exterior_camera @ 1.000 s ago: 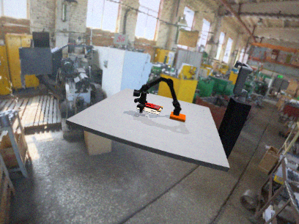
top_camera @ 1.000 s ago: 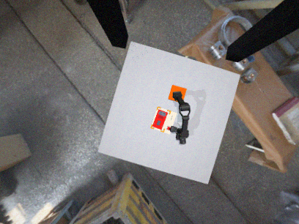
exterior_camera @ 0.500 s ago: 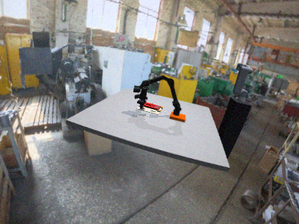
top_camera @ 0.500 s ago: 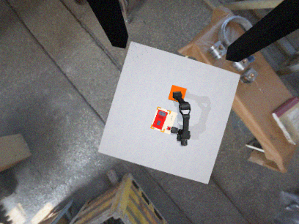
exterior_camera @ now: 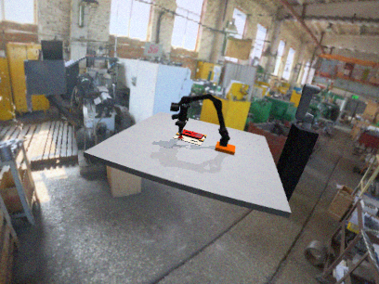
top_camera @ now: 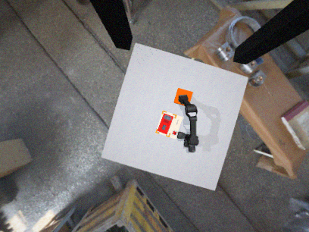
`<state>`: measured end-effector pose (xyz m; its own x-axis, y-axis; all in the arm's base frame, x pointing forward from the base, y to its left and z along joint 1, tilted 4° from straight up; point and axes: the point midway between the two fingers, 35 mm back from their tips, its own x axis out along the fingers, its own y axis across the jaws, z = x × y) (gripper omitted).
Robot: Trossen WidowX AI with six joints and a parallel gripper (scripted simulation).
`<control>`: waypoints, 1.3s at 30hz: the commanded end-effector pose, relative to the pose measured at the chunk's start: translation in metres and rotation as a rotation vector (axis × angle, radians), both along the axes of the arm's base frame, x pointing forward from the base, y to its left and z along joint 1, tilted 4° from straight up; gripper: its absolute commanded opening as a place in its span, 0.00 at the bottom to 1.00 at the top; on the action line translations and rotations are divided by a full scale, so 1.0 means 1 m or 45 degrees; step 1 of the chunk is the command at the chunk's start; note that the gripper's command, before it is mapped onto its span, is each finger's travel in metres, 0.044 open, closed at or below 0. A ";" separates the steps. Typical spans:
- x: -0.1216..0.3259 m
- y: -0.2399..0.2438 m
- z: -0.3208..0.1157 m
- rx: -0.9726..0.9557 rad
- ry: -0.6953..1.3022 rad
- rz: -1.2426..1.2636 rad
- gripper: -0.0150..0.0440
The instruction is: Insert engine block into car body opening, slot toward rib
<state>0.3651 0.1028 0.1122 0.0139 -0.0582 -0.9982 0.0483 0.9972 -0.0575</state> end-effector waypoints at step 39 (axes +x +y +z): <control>-0.017 0.000 0.018 -0.022 -0.435 0.027 0.25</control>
<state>0.3505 0.1021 0.1307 0.2875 -0.0677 -0.9554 0.0429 0.9974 -0.0577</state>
